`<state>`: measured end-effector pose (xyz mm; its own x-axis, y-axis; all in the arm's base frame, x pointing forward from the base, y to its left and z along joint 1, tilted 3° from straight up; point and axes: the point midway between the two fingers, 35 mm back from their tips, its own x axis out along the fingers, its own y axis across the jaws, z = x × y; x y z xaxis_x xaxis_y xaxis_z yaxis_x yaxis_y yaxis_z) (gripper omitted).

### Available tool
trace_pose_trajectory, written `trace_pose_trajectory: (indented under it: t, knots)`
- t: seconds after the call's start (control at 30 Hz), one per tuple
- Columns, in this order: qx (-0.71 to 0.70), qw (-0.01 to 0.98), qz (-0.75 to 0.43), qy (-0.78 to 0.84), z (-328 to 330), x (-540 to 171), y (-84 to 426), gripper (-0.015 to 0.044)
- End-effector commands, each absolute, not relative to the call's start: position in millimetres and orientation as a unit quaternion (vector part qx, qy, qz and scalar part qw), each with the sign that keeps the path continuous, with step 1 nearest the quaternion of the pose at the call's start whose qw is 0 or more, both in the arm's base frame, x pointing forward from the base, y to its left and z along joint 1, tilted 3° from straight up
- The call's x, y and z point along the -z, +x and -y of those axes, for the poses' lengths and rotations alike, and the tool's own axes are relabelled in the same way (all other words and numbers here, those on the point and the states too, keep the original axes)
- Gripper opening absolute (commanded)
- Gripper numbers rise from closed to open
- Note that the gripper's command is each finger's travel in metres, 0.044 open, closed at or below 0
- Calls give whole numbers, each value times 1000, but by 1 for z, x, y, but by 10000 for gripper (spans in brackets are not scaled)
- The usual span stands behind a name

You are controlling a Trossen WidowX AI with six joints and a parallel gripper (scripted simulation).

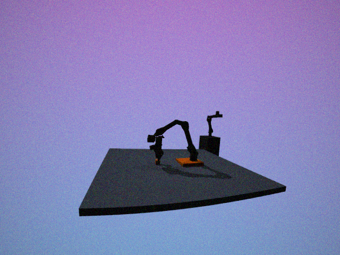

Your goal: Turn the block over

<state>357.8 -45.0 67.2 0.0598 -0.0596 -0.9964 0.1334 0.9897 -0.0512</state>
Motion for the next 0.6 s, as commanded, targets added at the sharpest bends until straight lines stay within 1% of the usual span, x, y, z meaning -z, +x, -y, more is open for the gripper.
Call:
trace_pose_trajectory:
  t: [0.0, 0.27, 0.57]
  knots:
    - [63, 723, -688, 27, 45, -57, 357, 440]
    - [63, 723, -688, 27, 45, -47, 357, 440]
    - [63, 723, -688, 27, 45, -47, 357, 204]
